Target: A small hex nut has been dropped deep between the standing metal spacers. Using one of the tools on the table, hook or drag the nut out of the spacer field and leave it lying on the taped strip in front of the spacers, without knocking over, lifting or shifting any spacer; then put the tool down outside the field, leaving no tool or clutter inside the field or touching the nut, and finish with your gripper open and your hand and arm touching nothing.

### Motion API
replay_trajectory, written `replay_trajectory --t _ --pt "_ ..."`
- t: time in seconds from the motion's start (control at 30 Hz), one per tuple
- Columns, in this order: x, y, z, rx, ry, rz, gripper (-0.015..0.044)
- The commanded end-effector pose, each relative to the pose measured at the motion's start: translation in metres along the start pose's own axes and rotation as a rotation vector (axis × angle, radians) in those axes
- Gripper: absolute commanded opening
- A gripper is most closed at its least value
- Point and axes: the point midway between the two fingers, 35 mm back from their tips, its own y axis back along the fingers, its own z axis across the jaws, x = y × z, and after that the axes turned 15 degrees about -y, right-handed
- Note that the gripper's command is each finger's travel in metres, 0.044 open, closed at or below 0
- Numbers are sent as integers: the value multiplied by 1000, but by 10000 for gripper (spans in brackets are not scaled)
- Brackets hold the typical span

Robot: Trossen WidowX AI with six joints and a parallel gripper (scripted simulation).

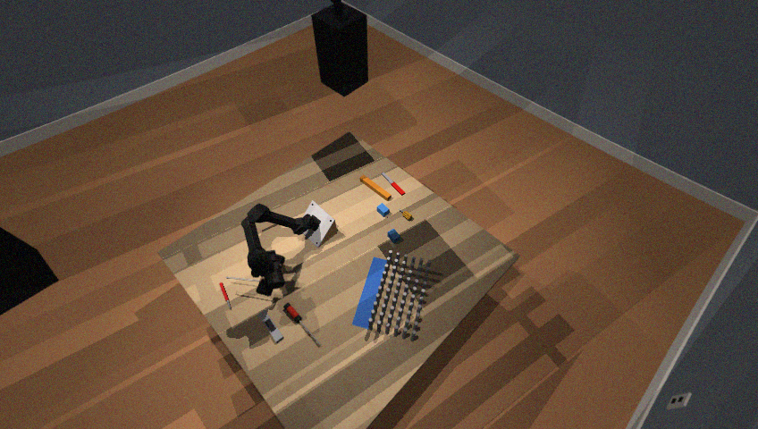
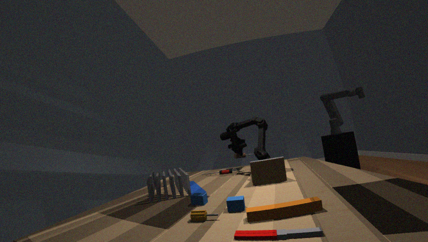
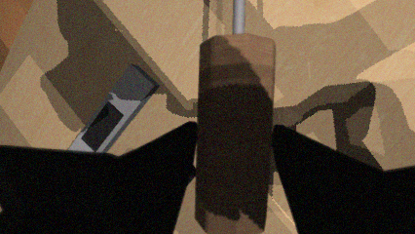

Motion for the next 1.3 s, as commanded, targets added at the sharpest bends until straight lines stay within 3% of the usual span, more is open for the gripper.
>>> replay_trajectory --t 0.0,1.27 --pt "14 4 -5 10 147 44 0" --pt "109 53 -69 -102 1385 415 0"
